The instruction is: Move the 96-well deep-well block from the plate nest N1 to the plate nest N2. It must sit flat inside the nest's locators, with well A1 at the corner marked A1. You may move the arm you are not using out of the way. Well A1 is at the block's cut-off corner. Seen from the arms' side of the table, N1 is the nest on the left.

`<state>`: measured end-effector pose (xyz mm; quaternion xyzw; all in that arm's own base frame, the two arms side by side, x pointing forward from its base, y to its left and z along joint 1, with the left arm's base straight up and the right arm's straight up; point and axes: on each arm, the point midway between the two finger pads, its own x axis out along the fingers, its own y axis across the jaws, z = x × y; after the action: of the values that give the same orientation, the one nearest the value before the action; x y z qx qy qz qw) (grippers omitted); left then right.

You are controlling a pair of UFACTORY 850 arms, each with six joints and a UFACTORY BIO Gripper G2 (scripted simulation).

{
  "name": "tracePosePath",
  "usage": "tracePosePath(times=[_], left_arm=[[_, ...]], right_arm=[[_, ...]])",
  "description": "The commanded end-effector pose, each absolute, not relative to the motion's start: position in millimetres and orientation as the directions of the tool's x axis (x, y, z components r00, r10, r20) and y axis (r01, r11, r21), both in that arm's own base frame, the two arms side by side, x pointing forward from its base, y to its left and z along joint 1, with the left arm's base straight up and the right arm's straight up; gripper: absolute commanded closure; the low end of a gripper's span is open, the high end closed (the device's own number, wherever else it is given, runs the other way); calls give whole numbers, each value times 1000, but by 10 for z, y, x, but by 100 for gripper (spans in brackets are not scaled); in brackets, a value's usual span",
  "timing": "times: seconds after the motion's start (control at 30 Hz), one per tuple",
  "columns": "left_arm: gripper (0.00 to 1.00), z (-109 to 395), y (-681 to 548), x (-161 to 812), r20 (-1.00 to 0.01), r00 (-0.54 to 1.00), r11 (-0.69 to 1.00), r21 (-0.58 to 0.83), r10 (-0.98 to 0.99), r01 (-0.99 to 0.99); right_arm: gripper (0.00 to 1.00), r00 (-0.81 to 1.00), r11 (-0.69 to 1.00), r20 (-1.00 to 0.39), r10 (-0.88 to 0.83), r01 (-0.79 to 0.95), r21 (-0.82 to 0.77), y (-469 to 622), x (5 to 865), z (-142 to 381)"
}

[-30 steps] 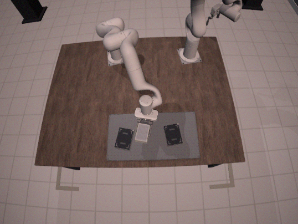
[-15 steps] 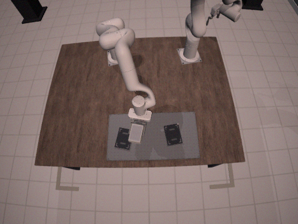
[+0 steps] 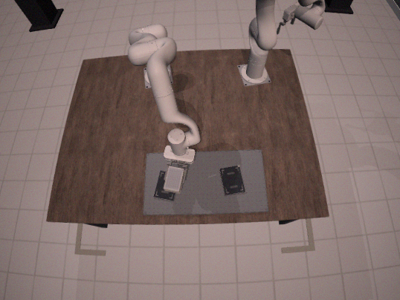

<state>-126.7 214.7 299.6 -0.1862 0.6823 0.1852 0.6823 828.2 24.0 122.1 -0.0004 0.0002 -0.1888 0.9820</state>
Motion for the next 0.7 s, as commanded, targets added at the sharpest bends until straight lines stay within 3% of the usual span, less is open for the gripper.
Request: tracePosePath(times=[0.0,0.67], left_arm=[[0,3001,2153,-1268,-1000,0,862,0,0,-507],[0,3001,2153,-1268,-1000,0,862,0,0,-507]], right_arm=[[100,929,929,2,-370,370,1,129,8278,1237],[100,929,929,2,-370,370,1,-353,8223,1237]])
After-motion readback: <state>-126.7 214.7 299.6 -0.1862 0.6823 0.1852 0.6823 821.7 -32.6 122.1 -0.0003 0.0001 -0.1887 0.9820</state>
